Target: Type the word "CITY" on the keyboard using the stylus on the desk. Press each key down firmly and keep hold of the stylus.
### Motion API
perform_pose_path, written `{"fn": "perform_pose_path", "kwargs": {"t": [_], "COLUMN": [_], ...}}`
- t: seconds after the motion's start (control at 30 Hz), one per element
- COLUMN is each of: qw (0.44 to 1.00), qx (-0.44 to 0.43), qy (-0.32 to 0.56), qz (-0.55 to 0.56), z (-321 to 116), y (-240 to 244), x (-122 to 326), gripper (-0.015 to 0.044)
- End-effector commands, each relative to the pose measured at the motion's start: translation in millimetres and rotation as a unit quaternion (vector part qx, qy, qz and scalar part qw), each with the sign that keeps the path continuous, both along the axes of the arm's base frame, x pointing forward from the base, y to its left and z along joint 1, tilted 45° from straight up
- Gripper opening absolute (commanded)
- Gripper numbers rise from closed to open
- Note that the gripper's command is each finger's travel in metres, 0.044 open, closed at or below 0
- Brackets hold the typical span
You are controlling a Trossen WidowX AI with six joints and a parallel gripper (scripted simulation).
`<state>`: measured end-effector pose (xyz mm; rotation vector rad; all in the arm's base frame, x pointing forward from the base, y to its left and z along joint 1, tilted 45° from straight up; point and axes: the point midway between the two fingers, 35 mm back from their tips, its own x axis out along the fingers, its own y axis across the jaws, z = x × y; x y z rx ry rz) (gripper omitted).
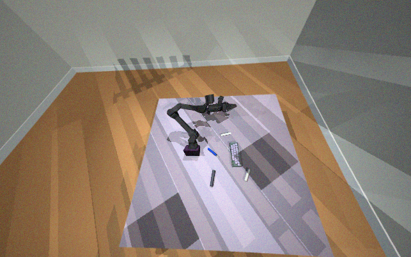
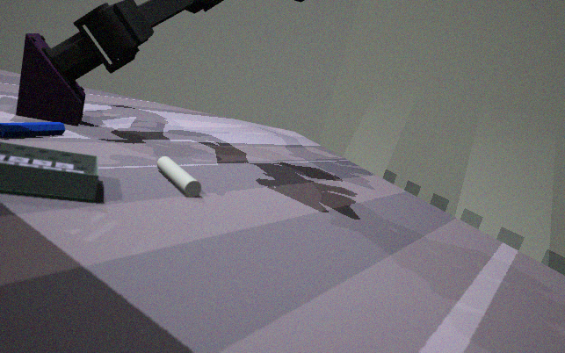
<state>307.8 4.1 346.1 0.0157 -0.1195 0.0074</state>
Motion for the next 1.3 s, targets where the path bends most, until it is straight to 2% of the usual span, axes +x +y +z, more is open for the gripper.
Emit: {"fn": "perform_pose_path", "kwargs": {"t": [0.0,0.1,0.27,0.53,0.77,0.97,1.27], "qw": [1.000,0.999,0.977,0.878,0.743,0.629,0.617], "qx": [-0.001,-0.017,-0.050,-0.012,0.086,0.186,0.197], "qy": [0.003,0.046,0.200,0.443,0.603,0.681,0.687], "qz": [0.000,0.008,0.055,0.180,0.276,0.324,0.328], "z": [-1,-19,-87,-197,-273,-310,-313], "y": [0,0,4,25,43,56,57], "x": [1,14,50,72,58,43,41], "gripper": [0.0414,0.0335,0.0204,0.0000,0.0000,0.0000,0.0000]}}
